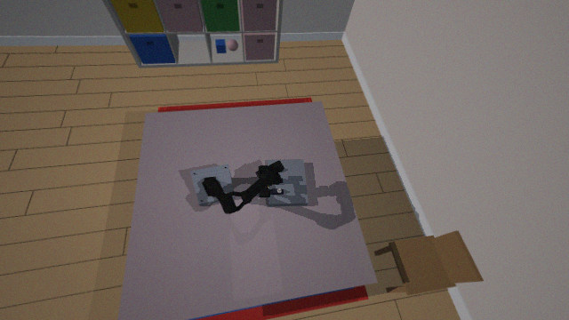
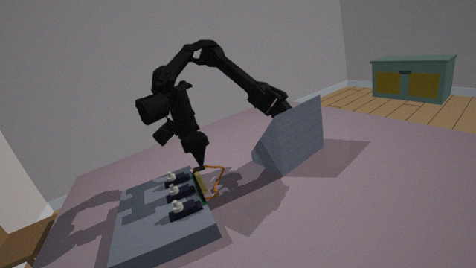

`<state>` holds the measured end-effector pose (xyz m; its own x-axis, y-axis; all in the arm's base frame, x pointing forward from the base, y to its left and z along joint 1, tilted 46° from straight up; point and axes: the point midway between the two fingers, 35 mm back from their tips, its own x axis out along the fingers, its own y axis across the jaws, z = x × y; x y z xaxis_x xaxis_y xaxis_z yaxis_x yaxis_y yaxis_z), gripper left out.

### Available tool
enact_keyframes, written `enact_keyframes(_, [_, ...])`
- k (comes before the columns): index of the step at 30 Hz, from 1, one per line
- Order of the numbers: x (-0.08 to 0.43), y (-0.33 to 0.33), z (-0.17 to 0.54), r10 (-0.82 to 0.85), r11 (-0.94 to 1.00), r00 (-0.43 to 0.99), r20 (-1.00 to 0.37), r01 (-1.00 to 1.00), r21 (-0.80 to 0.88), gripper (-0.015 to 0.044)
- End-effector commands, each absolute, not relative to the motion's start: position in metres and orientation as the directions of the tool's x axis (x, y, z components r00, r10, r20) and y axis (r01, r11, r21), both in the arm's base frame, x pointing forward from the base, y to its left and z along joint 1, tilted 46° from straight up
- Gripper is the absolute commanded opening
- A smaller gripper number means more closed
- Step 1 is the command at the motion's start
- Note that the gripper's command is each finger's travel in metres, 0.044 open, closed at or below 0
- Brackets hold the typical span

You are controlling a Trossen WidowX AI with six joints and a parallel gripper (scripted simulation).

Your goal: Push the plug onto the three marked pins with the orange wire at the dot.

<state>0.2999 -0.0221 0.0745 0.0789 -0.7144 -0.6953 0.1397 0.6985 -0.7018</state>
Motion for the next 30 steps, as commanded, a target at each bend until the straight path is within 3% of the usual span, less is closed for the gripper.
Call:
enact_keyframes(1, [0.2986, -0.0008, 0.0951, -0.709, 0.704, 0.090, -0.699, 0.147, -0.695, 0.0420])
enact_keyframes(2, [0.2982, 0.0005, 0.0966, -0.710, 0.704, 0.090, -0.699, 0.147, -0.695, 0.0440])
enact_keyframes(30, [0.2982, 0.0005, 0.0966, -0.710, 0.704, 0.090, -0.699, 0.147, -0.695, 0.0440])
